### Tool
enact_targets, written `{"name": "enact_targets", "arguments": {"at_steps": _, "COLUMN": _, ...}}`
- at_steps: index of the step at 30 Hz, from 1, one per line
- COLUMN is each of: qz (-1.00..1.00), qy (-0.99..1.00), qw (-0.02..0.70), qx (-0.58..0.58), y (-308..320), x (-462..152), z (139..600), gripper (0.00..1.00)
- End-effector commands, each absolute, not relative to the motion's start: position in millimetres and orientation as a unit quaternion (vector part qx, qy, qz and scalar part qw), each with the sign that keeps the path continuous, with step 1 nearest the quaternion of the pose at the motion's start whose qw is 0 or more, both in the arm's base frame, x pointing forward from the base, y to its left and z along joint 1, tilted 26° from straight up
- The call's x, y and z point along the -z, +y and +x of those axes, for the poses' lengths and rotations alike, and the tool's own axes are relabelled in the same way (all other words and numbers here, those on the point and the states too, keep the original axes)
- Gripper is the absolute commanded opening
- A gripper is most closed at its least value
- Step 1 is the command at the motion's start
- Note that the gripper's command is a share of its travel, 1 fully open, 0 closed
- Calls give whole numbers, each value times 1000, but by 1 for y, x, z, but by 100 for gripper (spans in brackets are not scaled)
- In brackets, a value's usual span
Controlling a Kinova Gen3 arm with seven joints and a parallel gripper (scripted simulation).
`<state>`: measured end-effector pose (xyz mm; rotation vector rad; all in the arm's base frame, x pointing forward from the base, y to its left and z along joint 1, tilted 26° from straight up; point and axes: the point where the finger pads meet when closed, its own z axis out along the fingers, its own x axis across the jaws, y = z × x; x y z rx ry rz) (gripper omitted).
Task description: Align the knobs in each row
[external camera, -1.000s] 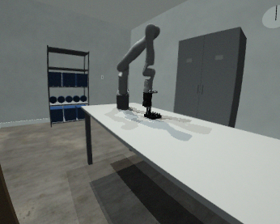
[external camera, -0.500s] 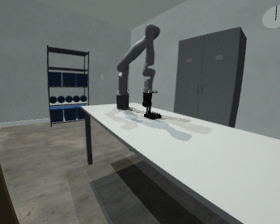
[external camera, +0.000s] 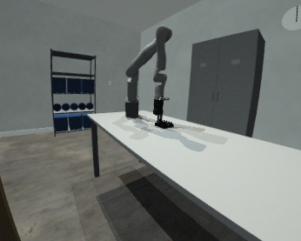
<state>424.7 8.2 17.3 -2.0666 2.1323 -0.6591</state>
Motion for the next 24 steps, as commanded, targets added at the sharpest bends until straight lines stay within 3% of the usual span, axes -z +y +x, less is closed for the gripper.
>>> {"name": "enact_targets", "arguments": {"at_steps": 1, "qz": -679, "qy": 700, "qw": 50, "qx": 217, "y": 9, "x": -18, "z": 425, "gripper": 46}}
{"name": "enact_targets", "arguments": {"at_steps": 5, "qz": -679, "qy": 700, "qw": 50, "qx": 217, "y": 9, "x": -18, "z": 425, "gripper": 46}}
{"name": "enact_targets", "arguments": {"at_steps": 6, "qz": -679, "qy": 700, "qw": 50, "qx": 217, "y": 9, "x": -18, "z": 425, "gripper": 30}}
{"name": "enact_targets", "arguments": {"at_steps": 24, "qz": -679, "qy": 700, "qw": 50, "qx": 217, "y": 9, "x": -18, "z": 425, "gripper": 30}}
